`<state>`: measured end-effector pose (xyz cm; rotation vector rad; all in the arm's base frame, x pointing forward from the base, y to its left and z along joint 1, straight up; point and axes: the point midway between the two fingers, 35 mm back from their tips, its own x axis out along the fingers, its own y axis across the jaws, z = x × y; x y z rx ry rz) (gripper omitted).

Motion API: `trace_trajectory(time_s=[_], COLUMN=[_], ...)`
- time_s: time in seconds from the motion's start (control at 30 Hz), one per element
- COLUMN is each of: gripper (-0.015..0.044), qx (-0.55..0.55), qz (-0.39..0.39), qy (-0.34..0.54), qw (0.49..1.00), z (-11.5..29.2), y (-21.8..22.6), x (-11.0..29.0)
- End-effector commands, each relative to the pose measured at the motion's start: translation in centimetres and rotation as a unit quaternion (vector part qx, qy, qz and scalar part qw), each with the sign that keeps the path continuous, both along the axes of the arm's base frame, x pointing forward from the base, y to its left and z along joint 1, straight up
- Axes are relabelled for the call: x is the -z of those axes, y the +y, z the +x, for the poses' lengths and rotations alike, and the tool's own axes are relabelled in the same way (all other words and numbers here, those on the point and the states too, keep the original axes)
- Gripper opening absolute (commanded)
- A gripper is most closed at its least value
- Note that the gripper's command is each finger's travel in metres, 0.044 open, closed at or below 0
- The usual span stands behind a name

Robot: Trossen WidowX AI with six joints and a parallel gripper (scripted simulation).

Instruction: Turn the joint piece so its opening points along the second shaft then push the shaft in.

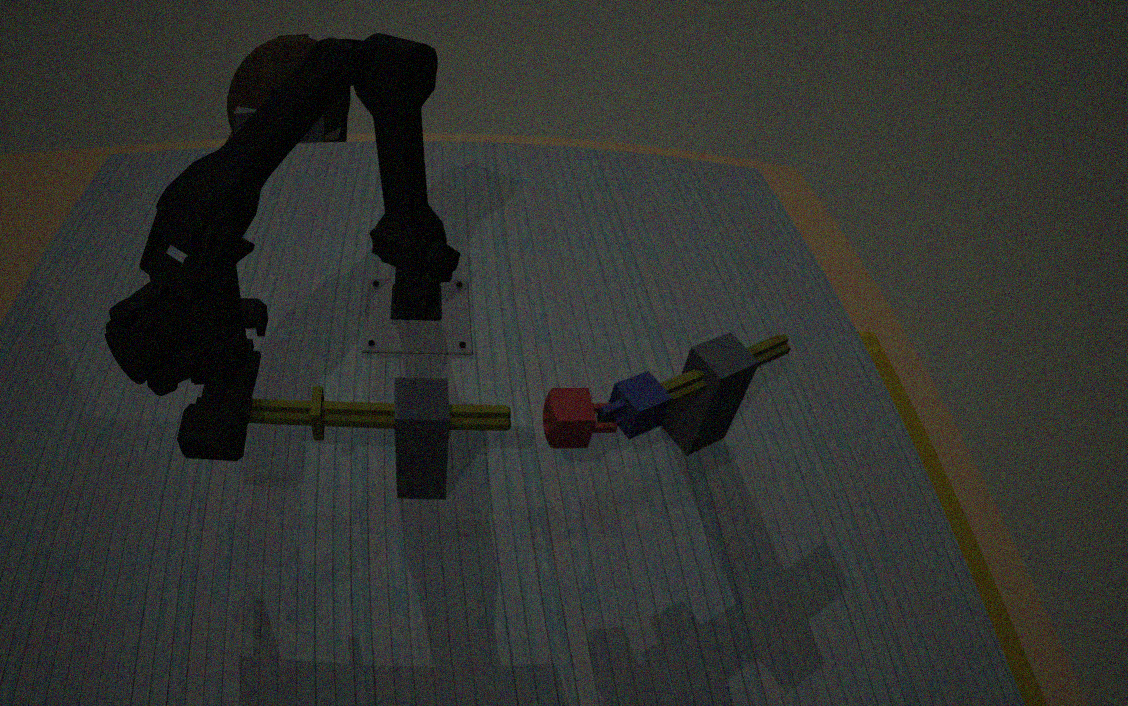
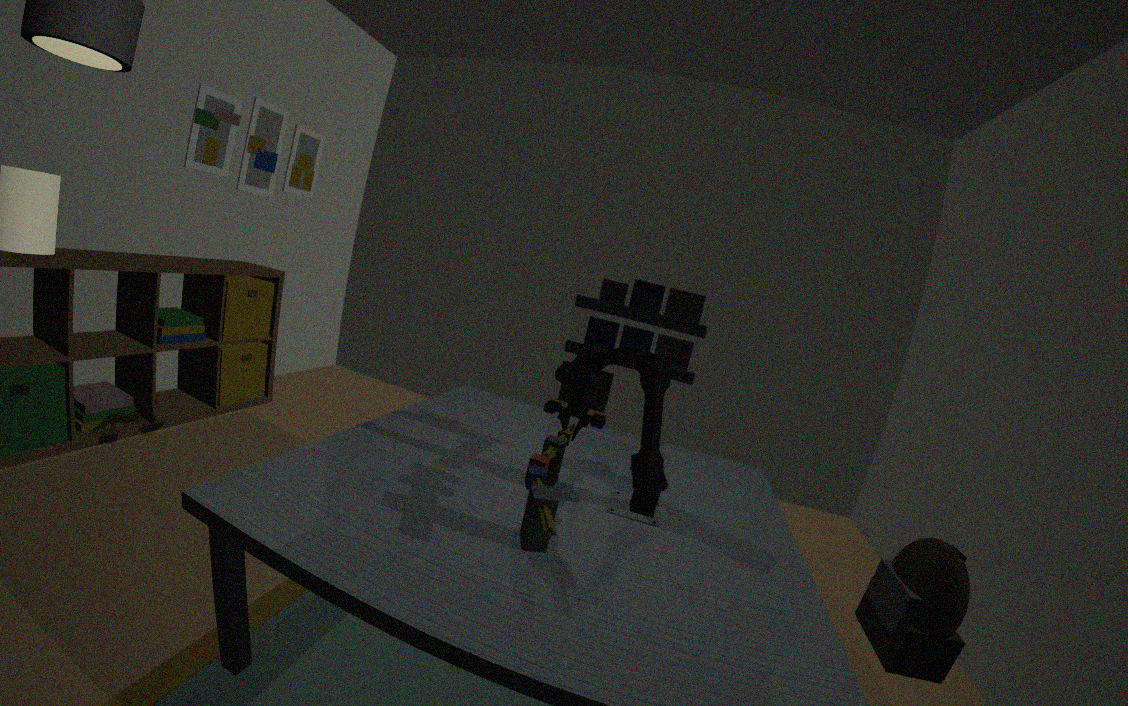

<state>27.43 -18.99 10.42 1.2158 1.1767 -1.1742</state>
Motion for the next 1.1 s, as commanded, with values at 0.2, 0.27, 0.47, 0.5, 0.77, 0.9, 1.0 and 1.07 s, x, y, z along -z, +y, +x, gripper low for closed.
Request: trace_trajectory(time_s=[0.2, 0.27, 0.47, 0.5, 0.77, 0.9, 1.0, 1.07], gripper=[0.0, 0.0, 0.0, 0.0, 0.0, 0.0, 0.0, 0.0], qx=[0.0, 0.0, 0.001, 0.001, 0.001, 0.001, 0.001, 0.001], qz=[0.0, 0.0, 0.0, 0.0, 0.0, 0.0, 0.0, 0.001], qy=[0.0, 0.0, 0.005, 0.006, 0.009, 0.01, 0.01, 0.01], qw=[1.0, 1.0, 1.0, 1.0, 1.0, 1.0, 1.0, 1.0], z=[0.0, 0.0, 0.0, 0.0, 0.0, 0.0, 0.0, 0.0], y=[0.0, 0.1, 0.8, 1.0, 2.2, 2.8, 3.3, 3.6], x=[0.0, 0.0, 0.0, 0.1, 0.1, 0.1, 0.1, 0.1])
